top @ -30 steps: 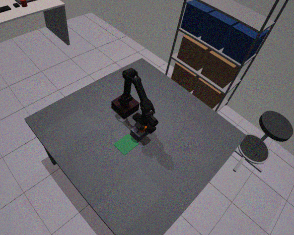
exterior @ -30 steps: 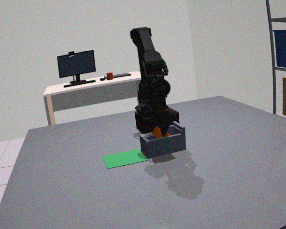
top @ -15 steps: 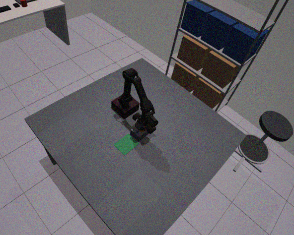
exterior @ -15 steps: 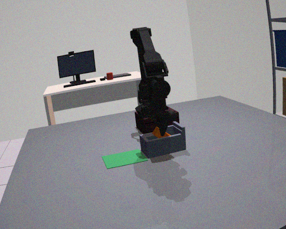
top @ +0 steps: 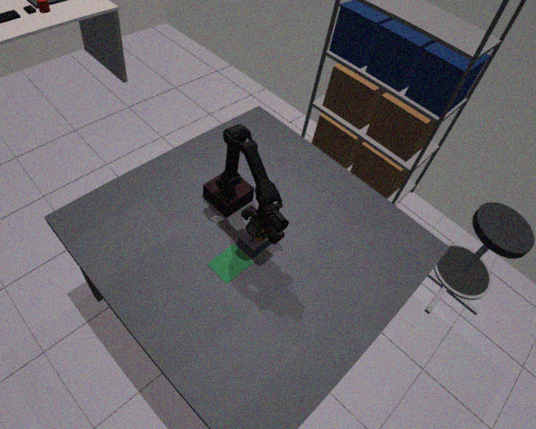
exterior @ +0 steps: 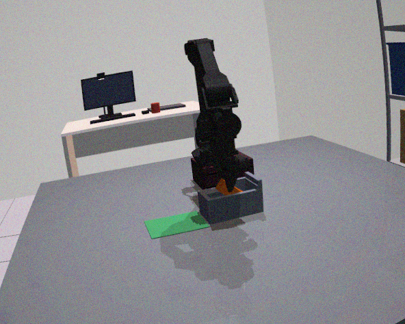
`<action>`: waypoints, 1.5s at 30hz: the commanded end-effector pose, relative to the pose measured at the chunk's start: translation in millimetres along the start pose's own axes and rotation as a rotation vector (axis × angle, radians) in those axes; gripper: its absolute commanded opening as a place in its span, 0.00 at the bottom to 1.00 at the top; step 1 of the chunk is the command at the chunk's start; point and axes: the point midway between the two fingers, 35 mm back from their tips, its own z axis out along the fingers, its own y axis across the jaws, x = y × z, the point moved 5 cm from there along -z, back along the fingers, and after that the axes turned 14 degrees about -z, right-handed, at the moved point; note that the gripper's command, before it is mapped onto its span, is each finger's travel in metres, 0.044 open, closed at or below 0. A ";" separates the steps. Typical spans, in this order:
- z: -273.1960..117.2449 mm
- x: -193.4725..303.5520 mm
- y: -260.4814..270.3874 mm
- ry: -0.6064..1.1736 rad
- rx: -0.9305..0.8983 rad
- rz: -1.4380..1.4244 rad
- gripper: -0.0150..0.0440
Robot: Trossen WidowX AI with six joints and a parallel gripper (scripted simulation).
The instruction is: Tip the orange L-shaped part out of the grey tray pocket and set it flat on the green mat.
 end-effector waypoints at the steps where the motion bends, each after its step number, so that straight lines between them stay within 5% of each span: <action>1: -5.5 -0.3 0.5 -0.002 -0.002 0.000 0.25; 45: -74.6 -0.3 0.3 -0.005 -0.001 0.001 0.25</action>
